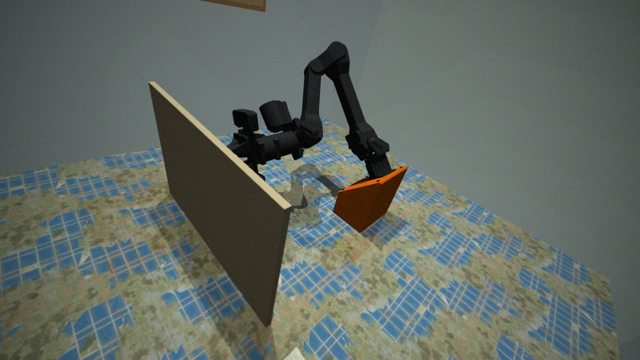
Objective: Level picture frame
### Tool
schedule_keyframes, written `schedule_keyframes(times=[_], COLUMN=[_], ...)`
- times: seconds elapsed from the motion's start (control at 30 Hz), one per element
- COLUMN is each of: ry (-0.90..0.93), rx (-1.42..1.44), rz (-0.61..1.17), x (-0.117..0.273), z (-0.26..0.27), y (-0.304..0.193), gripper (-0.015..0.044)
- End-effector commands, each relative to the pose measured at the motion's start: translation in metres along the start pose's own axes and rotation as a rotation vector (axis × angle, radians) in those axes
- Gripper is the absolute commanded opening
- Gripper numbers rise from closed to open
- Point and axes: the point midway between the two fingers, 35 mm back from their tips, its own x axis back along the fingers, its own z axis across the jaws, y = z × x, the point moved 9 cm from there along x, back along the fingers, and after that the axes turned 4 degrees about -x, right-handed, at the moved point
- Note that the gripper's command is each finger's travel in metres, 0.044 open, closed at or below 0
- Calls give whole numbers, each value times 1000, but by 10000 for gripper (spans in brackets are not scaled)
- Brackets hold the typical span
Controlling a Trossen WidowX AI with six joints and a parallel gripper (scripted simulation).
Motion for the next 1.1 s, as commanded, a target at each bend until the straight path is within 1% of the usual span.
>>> schedule_keyframes(times=[0.0,1.07], ry=[21,21], rx=[8,8], rz=[3,3], x=[-1,-1], z=[6,4], y=[0,-2], gripper=[0,0])
